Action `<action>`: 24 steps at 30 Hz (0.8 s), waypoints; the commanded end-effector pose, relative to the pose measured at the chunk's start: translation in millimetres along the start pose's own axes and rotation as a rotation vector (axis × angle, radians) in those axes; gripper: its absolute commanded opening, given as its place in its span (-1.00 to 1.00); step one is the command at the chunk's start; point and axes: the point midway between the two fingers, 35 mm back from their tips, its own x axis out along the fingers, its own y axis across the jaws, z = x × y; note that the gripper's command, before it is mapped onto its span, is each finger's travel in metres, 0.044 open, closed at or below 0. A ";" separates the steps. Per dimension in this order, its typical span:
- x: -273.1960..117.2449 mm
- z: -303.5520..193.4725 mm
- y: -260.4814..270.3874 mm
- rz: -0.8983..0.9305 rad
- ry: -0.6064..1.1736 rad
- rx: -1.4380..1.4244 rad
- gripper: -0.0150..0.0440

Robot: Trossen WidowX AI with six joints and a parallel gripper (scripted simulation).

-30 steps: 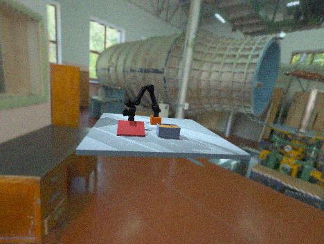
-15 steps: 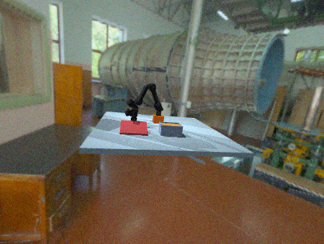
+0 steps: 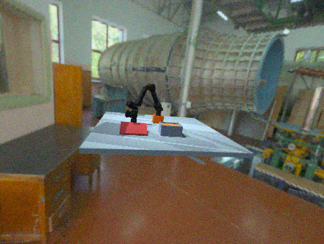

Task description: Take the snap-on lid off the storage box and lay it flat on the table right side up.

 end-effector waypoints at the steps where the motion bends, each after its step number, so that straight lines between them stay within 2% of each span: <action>1: -1.0 1.1 2.4 -0.010 -0.001 0.003 -0.14; 7: -1.0 1.1 2.4 -0.010 -0.001 0.003 0.40; 9: -1.0 1.1 2.4 -0.010 -0.001 0.003 0.44; 15: -9.2 0.7 -5.1 -0.011 -0.001 0.003 0.97; 24: -23.0 0.7 -17.0 -0.013 -0.001 0.003 1.00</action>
